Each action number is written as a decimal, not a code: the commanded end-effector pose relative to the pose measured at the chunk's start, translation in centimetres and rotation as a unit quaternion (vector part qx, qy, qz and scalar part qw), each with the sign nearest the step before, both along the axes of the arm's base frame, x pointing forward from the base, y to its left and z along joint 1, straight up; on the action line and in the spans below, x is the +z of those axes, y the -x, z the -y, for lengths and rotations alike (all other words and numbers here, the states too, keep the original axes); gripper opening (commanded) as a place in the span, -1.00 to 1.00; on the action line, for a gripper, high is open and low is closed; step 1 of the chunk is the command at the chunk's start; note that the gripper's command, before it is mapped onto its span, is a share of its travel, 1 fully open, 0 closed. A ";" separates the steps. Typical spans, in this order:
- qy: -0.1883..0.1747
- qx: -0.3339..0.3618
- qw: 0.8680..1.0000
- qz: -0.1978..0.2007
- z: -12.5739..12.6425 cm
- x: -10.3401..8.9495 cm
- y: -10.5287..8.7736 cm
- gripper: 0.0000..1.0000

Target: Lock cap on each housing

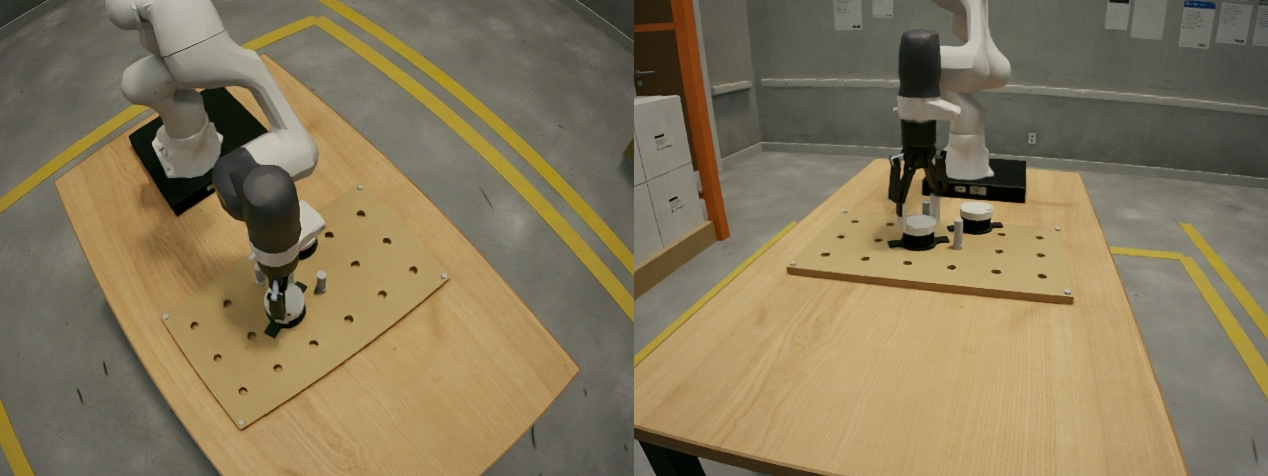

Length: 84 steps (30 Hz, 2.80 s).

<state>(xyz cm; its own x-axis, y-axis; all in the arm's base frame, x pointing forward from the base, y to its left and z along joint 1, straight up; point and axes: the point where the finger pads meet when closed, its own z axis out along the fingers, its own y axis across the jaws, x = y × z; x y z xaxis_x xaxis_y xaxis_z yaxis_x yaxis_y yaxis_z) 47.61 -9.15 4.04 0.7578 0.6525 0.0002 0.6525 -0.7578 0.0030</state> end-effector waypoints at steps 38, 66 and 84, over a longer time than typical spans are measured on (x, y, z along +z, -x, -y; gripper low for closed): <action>-0.002 -0.008 1.000 -0.001 -4.5 -0.2 3.5 -0.80; -0.002 -0.007 1.000 -0.001 -5.1 -0.2 4.0 -0.80; -0.002 -0.007 1.000 -0.001 -5.1 -0.2 4.0 -0.80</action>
